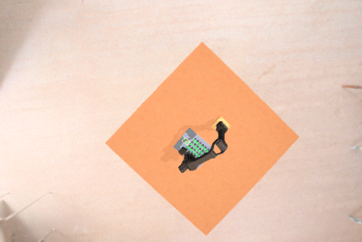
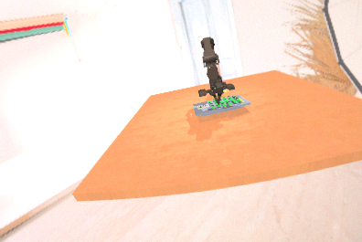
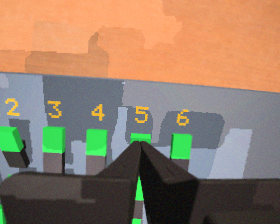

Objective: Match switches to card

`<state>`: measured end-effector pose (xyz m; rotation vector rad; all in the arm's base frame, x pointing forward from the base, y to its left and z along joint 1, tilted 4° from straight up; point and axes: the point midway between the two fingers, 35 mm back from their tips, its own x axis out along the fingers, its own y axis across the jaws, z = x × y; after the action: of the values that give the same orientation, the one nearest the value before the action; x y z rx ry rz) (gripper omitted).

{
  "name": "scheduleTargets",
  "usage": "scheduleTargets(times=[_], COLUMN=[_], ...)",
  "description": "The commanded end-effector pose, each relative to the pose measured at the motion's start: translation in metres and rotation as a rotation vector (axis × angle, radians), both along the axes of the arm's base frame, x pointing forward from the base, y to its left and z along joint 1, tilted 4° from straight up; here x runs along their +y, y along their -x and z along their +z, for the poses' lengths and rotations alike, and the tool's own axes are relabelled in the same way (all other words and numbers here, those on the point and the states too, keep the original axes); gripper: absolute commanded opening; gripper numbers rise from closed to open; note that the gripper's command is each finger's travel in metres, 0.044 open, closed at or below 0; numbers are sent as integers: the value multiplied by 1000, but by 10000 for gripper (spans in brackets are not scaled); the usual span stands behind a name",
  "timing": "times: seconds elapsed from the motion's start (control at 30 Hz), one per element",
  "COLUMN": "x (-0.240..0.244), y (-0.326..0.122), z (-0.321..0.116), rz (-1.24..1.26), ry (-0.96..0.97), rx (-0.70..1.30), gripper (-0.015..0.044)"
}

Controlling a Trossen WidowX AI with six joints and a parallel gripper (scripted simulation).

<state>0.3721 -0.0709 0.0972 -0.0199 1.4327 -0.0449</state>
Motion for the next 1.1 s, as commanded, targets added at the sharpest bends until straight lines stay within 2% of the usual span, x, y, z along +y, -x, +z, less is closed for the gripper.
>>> scheduleTargets(times=[0.0,0.4,0.47,0.57,0.77,0.93,1.07], x=[-1,-1,0,2,1,-25,-28], y=[0,0,1,10,13,61,69], z=[-1,-3,12,58,61,54,52], rz=[3,3,1,4,5,5,5], ry=[3,3,1,3,3,6,6], rx=[1,1,-5,-23,-24,-20,-19], gripper=[0,0,0,0,0,0,0])
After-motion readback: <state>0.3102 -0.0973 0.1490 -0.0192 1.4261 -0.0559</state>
